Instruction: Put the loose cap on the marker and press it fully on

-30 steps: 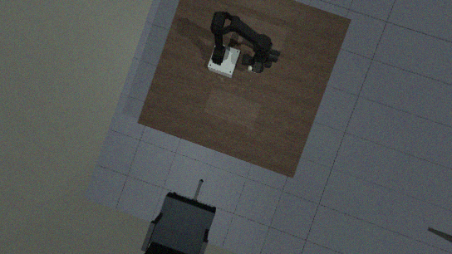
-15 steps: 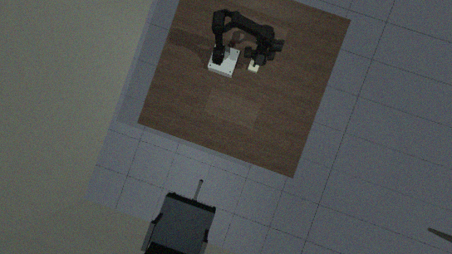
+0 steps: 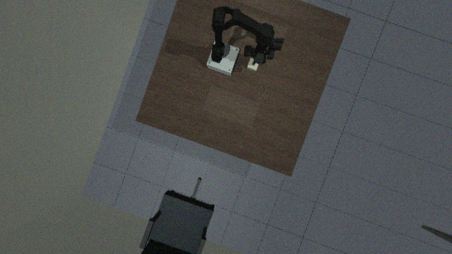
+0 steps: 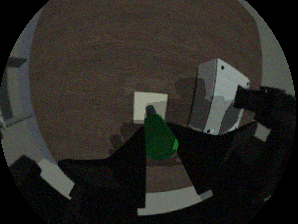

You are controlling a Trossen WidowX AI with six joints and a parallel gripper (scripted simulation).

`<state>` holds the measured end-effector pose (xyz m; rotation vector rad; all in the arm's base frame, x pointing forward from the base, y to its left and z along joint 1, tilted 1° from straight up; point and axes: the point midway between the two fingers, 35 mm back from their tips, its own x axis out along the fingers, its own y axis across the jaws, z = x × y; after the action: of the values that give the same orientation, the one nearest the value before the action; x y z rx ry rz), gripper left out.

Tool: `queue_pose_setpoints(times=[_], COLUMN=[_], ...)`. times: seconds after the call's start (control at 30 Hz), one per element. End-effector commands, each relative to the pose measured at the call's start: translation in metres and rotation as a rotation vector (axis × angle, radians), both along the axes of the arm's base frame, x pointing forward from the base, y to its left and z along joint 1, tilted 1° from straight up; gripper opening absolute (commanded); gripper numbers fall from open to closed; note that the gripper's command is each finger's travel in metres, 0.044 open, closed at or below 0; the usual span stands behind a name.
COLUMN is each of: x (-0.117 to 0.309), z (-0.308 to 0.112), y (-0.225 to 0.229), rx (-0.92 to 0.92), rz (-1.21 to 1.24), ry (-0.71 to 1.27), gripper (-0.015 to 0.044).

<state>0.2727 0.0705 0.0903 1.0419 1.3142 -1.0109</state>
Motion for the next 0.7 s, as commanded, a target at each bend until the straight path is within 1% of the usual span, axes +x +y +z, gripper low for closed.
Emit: queue_pose_setpoints(times=[0.0,0.67], x=[-0.001,-0.001], z=[-0.008,-0.041], y=[0.001,0.001], rx=[0.004,0.004], rz=[-0.004,-0.004], ry=[0.008,0.008], gripper=[0.0,0.0])
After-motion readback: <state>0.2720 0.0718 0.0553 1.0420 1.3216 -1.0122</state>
